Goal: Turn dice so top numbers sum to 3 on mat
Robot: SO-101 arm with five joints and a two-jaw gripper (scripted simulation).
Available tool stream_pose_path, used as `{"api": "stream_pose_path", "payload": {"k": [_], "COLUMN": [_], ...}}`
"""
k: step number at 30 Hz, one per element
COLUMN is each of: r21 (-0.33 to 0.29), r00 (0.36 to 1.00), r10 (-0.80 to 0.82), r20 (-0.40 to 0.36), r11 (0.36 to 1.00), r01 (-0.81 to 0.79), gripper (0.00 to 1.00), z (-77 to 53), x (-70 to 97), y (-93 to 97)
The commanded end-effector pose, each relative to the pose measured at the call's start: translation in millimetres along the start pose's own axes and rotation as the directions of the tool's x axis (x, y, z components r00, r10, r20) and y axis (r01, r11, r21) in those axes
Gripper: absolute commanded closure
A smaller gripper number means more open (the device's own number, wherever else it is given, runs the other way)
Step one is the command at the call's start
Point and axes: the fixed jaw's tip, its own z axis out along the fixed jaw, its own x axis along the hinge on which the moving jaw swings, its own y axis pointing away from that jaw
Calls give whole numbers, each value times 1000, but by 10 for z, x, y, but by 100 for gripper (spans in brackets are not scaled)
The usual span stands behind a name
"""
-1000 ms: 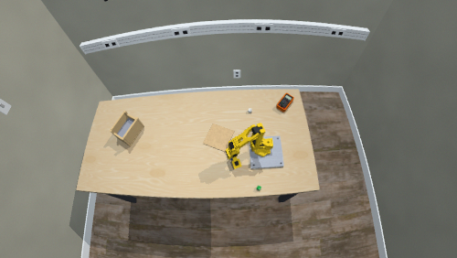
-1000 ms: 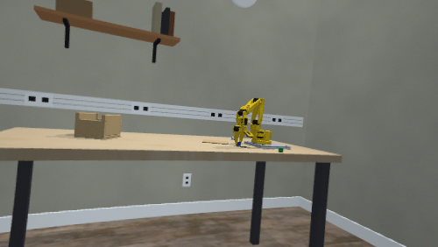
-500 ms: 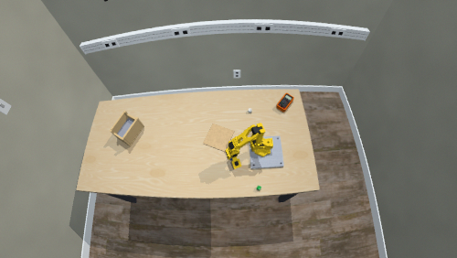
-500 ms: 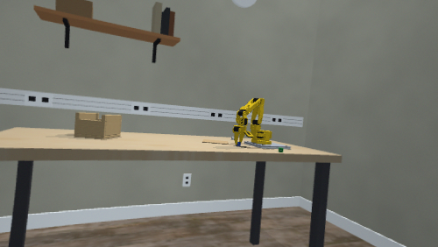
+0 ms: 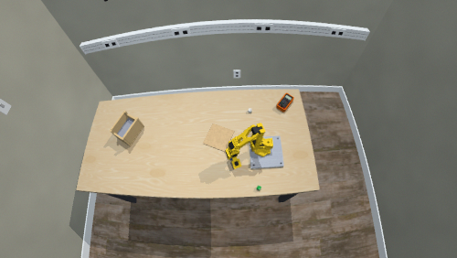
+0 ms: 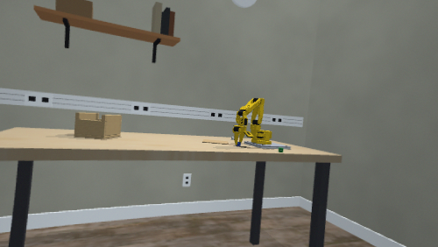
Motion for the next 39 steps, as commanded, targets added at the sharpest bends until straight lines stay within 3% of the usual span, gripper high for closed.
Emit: {"api": "stream_pose_path", "payload": {"k": [1, 13, 31, 39], "r21": [-24, -24, -24, -24], "r00": [1000, 1000, 1000, 1000], "r10": [0, 0, 0, 0], "r20": [2, 2, 2, 2], "r11": [1000, 1000, 1000, 1000], "r01": [0, 0, 0, 0], "gripper": [91, 88, 73, 71], "z": [38, 38, 38, 38], "x": [-12, -12, -12, -12], "y": [50, 50, 50, 50]}}
